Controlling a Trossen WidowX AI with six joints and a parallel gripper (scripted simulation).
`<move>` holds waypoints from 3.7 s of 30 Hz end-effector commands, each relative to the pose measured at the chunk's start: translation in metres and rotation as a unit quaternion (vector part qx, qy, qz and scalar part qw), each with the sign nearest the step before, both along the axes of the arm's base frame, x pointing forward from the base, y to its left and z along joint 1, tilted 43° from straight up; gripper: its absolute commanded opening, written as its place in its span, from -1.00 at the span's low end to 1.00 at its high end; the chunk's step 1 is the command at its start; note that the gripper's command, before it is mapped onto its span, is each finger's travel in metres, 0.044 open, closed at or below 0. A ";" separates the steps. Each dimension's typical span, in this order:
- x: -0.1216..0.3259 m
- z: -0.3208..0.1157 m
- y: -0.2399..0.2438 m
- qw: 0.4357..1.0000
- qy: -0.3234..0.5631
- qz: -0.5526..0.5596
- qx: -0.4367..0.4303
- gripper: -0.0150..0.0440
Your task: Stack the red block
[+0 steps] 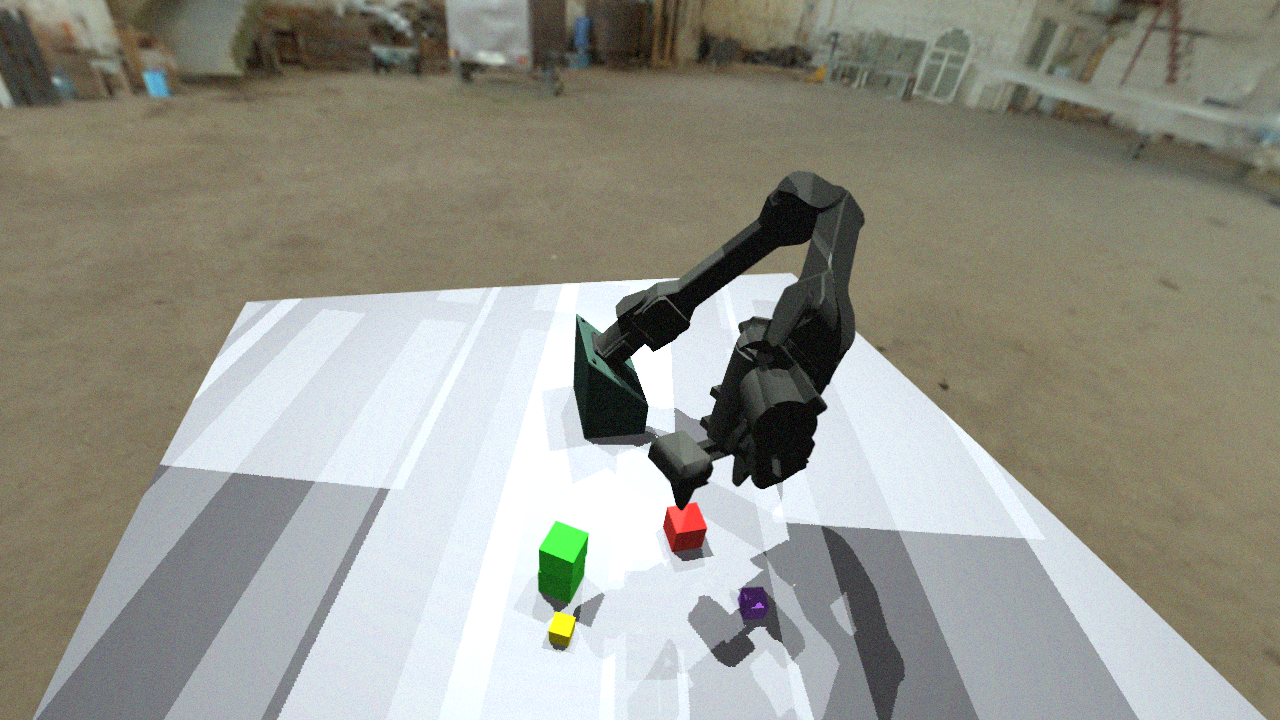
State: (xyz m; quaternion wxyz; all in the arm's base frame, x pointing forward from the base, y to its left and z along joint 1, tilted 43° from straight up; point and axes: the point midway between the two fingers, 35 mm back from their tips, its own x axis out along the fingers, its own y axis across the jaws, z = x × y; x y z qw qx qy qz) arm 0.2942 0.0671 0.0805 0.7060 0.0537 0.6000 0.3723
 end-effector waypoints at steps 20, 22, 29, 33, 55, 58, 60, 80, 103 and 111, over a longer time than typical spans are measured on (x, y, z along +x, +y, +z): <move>-0.025 -0.044 0.019 0.983 0.137 -0.108 0.046 1.00; -0.027 -0.050 0.027 0.983 0.138 -0.108 0.047 1.00; -0.028 -0.053 0.031 0.983 0.138 -0.108 0.047 1.00; -0.028 -0.057 0.034 0.983 0.138 -0.108 0.047 1.00; -0.031 -0.084 0.059 0.983 0.138 -0.108 0.048 1.00; -0.032 -0.087 0.062 0.983 0.138 -0.108 0.048 1.00; -0.033 -0.089 0.064 0.983 0.138 -0.108 0.048 1.00; -0.033 -0.090 0.065 0.983 0.138 -0.108 0.049 0.64; -0.029 -0.064 0.040 0.983 0.138 -0.108 0.048 -0.49; -0.026 -0.035 0.013 0.983 0.138 -0.108 0.047 -0.49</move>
